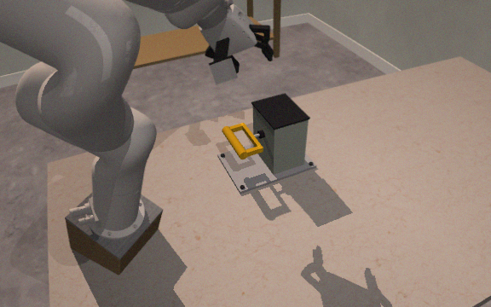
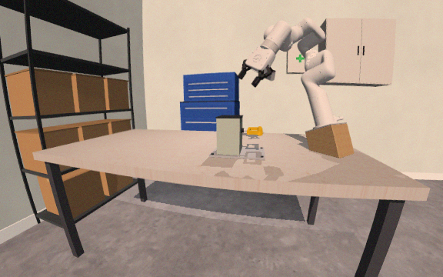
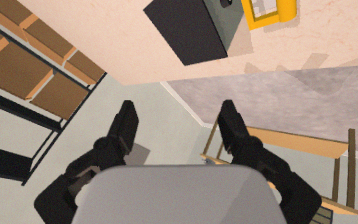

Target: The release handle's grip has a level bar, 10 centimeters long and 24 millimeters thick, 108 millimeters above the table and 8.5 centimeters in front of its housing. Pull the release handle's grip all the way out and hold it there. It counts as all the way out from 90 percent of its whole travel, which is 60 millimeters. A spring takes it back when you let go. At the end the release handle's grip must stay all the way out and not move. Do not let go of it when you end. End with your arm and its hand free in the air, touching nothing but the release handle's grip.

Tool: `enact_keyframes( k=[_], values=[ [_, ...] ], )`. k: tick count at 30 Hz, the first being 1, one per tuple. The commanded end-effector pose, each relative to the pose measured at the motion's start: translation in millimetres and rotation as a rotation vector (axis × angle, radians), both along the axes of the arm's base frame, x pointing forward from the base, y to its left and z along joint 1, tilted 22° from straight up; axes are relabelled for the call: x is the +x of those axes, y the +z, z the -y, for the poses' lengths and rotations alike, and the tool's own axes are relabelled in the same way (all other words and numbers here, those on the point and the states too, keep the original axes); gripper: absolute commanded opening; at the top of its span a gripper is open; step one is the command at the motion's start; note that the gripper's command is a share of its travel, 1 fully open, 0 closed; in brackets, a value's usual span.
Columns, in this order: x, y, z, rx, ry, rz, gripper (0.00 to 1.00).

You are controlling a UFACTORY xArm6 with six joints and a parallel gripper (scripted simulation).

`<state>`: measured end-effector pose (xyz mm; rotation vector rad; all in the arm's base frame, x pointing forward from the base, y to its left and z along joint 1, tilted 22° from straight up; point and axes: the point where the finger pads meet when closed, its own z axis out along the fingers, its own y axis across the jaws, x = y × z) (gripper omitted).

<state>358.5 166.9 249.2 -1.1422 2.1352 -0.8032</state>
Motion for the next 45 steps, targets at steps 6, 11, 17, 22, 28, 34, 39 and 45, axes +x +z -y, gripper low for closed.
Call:
enact_keyframes(
  k=[6, 11, 17, 22, 28, 34, 39, 45],
  values=[
    [-0.2, -2.8, 1.1, -0.012, 0.002, -0.020, 1.00],
    [-2.9, -16.3, 6.8, -0.056, 0.007, -0.092, 1.00],
    [-7.7, -34.1, 14.1, -0.109, 0.019, -0.191, 1.00],
    [-18.6, -62.2, 24.6, -0.179, 0.049, -0.360, 1.00],
    [-30.8, -85.8, 32.1, -0.223, 0.087, -0.513, 1.00],
    [-44.7, -107.1, 37.5, -0.249, 0.135, -0.661, 1.00],
    [-58.3, -127.1, 40.9, -0.256, 0.198, -0.803, 1.00],
    [-37.0, -134.7, 42.7, -0.270, 0.287, -0.748, 1.00]
  ],
)
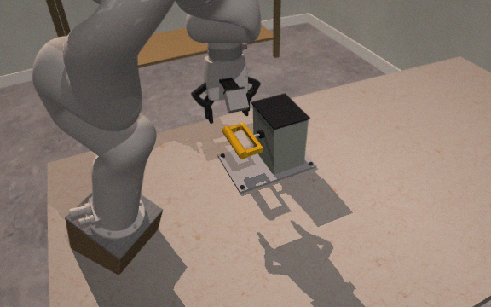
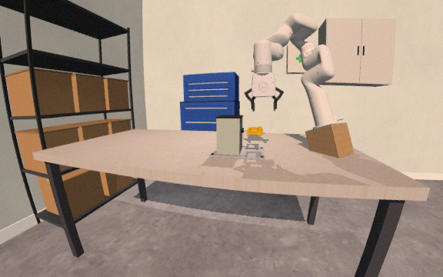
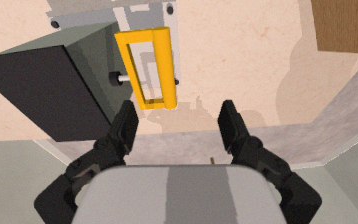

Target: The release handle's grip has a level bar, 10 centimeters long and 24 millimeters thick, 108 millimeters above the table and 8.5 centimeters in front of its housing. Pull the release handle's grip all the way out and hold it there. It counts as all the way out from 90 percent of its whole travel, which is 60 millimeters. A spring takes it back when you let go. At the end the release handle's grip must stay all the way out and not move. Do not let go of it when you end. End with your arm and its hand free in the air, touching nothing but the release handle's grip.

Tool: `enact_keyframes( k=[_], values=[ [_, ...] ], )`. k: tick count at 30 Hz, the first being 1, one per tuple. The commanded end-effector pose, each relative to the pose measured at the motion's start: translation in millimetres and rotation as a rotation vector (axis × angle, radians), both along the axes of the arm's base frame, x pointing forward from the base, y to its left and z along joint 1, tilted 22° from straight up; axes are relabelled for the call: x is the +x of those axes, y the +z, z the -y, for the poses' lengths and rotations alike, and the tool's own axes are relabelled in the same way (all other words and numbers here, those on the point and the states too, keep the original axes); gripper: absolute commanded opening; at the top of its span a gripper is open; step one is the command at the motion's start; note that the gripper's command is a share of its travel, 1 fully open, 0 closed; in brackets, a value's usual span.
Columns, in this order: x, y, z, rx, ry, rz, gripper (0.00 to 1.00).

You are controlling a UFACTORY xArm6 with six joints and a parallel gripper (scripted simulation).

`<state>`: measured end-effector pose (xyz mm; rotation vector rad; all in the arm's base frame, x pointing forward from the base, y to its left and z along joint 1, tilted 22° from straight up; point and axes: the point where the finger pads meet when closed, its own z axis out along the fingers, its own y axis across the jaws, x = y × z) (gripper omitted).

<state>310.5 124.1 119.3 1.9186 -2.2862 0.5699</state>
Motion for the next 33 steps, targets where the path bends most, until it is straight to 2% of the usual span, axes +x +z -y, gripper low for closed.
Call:
enact_keyframes(
  k=[1, 10, 11, 33],
  values=[
    [12.8, -5.4, 0.0, 0.019, 0.060, 0.009, 1.00],
    [16.8, -6.8, 0.2, 0.025, 0.079, 0.017, 1.00],
    [16.8, -6.8, 0.2, 0.025, 0.079, 0.017, 0.00],
    [16.8, -6.8, 0.2, 0.025, 0.079, 0.017, 0.00]
  ],
)
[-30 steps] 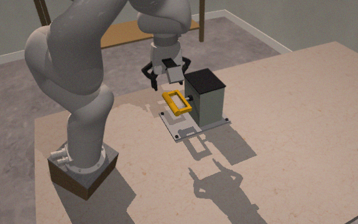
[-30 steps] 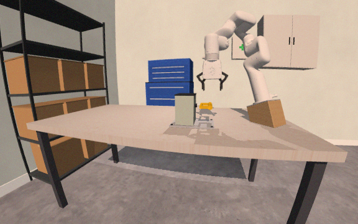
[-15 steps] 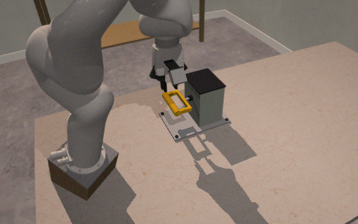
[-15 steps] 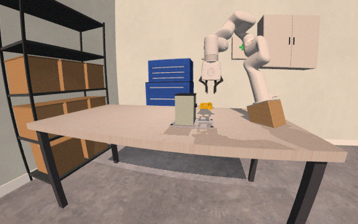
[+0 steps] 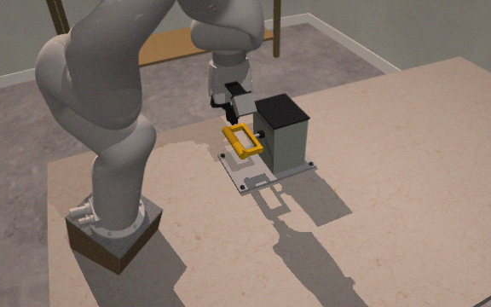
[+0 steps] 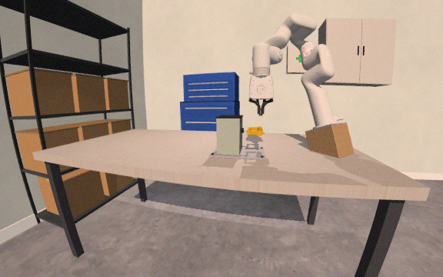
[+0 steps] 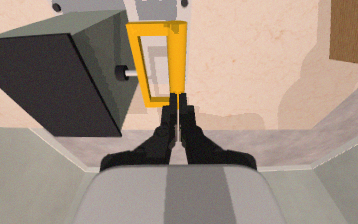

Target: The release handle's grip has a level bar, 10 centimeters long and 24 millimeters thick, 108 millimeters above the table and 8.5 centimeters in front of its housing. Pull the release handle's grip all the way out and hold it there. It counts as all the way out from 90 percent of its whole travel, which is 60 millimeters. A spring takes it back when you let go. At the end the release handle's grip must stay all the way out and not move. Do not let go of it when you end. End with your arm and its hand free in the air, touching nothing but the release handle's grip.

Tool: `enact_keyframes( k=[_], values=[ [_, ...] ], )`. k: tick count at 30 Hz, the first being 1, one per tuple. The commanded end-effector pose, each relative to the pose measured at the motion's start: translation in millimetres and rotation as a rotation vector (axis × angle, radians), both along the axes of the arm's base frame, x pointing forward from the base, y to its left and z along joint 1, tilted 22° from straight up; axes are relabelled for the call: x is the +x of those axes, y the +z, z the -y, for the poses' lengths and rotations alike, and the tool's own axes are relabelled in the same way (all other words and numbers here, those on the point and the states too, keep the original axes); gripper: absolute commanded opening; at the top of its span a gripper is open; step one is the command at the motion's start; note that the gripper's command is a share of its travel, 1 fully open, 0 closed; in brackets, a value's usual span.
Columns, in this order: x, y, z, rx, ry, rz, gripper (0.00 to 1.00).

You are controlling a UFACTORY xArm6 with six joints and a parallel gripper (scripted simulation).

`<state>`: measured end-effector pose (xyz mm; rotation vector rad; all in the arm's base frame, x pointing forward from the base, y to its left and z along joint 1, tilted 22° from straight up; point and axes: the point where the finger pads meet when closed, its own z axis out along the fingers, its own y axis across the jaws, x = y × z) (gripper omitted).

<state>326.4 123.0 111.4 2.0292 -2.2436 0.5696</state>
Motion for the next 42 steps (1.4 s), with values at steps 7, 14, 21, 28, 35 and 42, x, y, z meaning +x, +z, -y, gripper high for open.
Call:
enact_keyframes(
  k=[7, 14, 21, 28, 35, 42],
  values=[
    [0.9, 1.1, -0.8, 0.002, 0.001, 0.003, 0.00],
    [0.9, 1.1, -0.8, 0.002, 0.001, 0.003, 0.00],
    [0.9, 1.1, -0.8, 0.002, 0.001, 0.003, 0.52],
    [0.9, 1.1, -0.8, 0.002, 0.001, 0.003, 0.52],
    [0.9, 1.1, -0.8, 0.002, 0.001, 0.003, 0.52],
    [0.9, 1.1, -0.8, 0.002, 0.001, 0.003, 0.52]
  ],
)
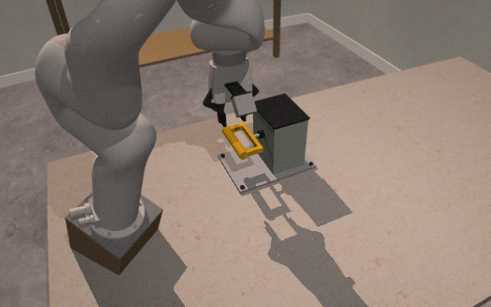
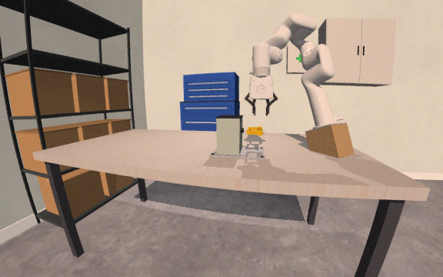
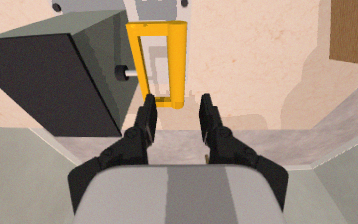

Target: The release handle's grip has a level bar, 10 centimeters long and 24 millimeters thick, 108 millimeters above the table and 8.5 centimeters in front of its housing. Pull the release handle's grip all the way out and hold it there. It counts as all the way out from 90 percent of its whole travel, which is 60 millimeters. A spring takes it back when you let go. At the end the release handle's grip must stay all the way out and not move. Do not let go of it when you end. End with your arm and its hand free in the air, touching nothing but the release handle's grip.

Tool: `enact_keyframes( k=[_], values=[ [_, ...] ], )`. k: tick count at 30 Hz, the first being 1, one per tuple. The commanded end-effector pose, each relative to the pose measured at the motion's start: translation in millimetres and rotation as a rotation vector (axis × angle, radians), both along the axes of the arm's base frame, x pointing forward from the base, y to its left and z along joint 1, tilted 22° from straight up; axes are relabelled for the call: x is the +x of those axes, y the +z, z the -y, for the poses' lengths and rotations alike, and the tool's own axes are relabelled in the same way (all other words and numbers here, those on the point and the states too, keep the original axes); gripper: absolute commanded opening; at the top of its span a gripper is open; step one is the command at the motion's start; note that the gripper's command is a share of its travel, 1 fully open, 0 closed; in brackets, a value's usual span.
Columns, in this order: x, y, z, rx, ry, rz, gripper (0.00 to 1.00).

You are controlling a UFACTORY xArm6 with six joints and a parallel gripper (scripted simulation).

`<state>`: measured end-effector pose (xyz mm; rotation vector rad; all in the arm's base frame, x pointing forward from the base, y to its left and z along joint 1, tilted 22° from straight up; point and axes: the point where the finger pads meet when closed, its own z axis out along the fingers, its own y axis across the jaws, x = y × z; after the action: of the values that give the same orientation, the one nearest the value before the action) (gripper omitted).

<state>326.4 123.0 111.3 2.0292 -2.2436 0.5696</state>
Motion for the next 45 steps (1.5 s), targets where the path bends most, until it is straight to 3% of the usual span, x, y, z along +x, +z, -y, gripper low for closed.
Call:
enact_keyframes(
  k=[1, 25, 45],
  values=[
    [0.9, 1.1, -0.8, 0.002, 0.001, 0.003, 0.52],
    [1.4, -0.9, -0.2, 0.002, 0.001, 0.003, 0.52],
    [5.4, -19.5, 6.0, 0.002, 0.001, 0.003, 0.52]
  ],
)
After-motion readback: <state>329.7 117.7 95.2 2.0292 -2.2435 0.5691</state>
